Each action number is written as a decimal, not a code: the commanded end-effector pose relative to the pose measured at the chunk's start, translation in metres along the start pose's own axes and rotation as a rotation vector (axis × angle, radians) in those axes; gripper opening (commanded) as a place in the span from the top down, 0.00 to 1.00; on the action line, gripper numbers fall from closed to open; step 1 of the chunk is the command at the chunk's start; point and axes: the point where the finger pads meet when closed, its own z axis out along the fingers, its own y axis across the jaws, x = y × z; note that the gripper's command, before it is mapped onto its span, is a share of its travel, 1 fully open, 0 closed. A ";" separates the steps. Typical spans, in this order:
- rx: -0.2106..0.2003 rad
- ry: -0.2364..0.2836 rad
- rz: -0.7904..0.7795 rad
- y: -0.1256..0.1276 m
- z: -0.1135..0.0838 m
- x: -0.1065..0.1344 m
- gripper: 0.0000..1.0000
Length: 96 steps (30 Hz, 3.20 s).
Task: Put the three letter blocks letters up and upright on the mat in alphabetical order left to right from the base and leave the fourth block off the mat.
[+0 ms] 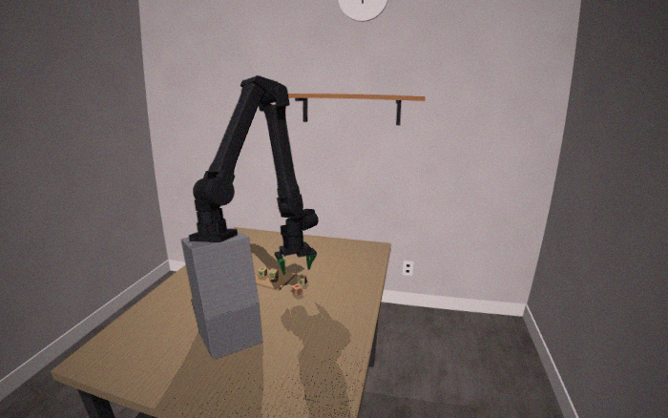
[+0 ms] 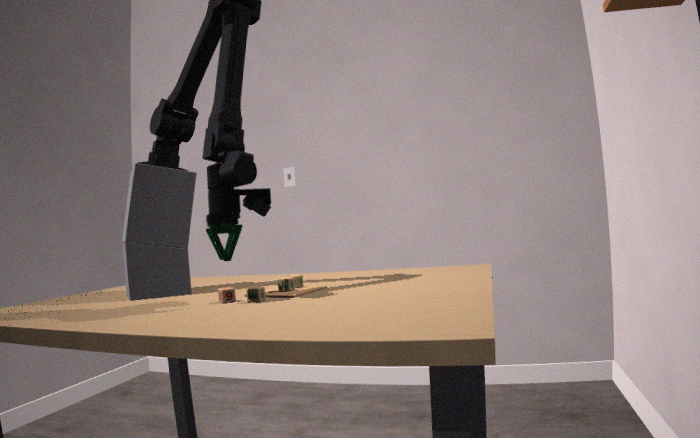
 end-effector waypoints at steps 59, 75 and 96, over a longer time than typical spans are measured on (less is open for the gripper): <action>-0.005 -0.021 -0.235 -0.002 0.017 -0.002 0.35; -0.007 -0.020 -0.236 0.000 0.039 -0.002 0.35; -0.007 -0.019 -0.236 0.000 0.055 -0.001 0.35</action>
